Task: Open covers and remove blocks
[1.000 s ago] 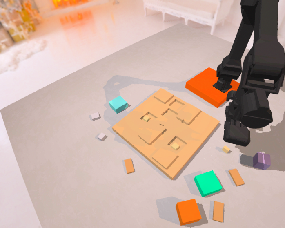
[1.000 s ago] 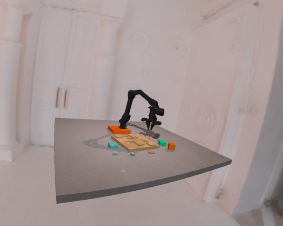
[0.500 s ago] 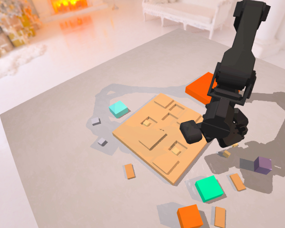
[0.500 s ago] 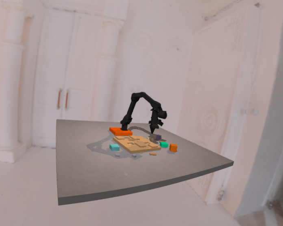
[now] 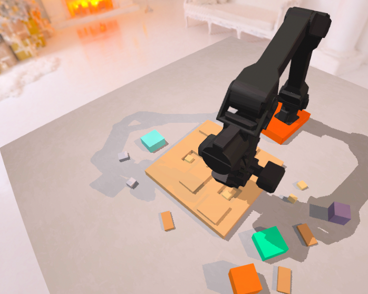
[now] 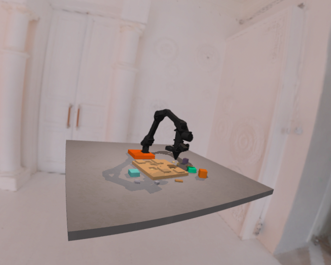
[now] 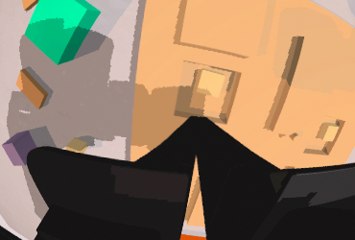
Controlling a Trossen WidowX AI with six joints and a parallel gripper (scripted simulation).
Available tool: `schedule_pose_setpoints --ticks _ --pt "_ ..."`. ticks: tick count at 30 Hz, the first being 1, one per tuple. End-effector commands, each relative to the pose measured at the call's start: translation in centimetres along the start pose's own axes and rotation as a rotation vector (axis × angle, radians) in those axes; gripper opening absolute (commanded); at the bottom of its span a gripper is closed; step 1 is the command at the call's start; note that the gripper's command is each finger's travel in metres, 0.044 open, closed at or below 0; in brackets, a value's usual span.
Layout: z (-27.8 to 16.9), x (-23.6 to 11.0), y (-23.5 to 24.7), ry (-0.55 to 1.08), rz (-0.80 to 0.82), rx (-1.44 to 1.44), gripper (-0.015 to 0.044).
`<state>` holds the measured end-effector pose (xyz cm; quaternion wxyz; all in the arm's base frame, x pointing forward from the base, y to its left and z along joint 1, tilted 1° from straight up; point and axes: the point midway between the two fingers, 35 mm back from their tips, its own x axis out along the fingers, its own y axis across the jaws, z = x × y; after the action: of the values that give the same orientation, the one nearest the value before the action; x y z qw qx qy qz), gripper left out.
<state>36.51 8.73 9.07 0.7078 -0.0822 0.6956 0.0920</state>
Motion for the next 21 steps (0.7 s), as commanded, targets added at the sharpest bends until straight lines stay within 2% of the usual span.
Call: schedule_pose_setpoints --ticks 1,10,21 --pt "0.5 0.3 -1.5 0.007 -0.006 0.167 0.0" --pt "0.4 0.7 -1.3 0.007 -0.006 0.167 0.0" --pt "0.4 5.2 -1.4 0.007 -0.006 0.167 0.0"
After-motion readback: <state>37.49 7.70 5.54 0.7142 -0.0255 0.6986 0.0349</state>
